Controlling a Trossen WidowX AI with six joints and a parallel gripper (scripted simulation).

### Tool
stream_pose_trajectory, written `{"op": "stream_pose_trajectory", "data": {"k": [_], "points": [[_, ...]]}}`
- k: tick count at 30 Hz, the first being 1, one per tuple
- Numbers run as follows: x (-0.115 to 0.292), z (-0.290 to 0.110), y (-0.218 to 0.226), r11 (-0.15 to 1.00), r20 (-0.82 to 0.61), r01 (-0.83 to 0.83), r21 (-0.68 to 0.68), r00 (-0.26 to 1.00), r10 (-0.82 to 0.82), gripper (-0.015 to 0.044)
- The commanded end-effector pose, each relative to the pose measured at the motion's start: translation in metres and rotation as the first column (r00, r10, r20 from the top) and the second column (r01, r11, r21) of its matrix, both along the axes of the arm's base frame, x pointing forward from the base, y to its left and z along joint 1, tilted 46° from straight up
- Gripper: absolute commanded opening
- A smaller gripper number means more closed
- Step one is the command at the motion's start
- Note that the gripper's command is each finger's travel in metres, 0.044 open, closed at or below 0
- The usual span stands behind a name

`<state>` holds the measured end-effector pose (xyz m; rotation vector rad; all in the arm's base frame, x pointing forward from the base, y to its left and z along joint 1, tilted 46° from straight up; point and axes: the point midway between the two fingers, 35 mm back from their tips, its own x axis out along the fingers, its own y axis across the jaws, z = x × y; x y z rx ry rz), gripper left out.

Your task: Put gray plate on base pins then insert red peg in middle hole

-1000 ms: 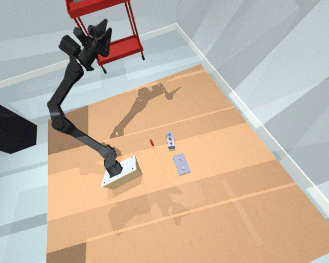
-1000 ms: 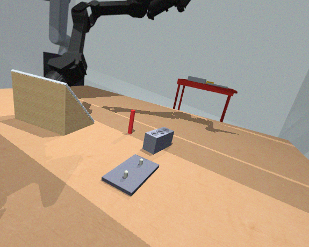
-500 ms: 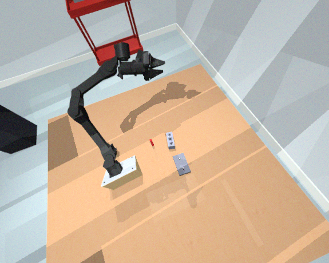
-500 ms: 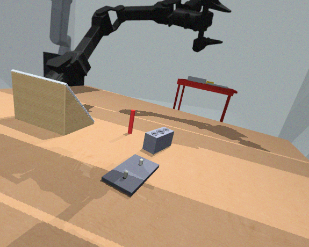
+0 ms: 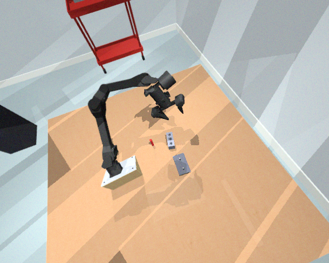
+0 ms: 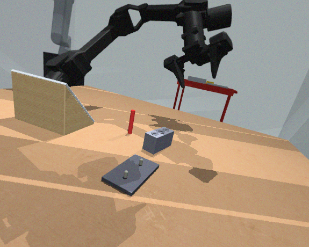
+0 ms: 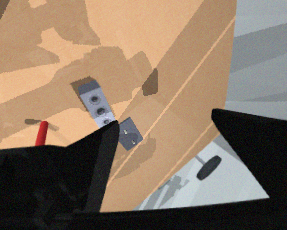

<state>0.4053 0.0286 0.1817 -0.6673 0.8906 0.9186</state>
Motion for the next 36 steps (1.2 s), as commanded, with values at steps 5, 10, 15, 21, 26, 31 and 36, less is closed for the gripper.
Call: {"op": "stream_pose_trajectory", "data": {"k": [5,10,15,21,26,31,36], "points": [[-0.048,-0.071,-0.001,0.88,-0.148,-0.303,0.365,0.915,0.376,0.044],[-0.049,-0.072,-0.001,0.874,-0.146,-0.306,0.377,0.912,0.383,0.044],[-0.05,-0.086,0.011,0.874,-0.146,-0.306,0.376,0.912,0.382,0.044],[-0.054,-0.118,0.044,0.873,-0.144,-0.307,0.38,0.912,0.383,0.044],[-0.057,-0.129,0.054,0.873,-0.144,-0.307,0.38,0.912,0.383,0.044],[-0.056,-0.134,0.058,0.873,-0.144,-0.307,0.38,0.912,0.383,0.044],[-0.057,-0.139,0.064,0.873,-0.144,-0.307,0.38,0.912,0.383,0.044]]}}
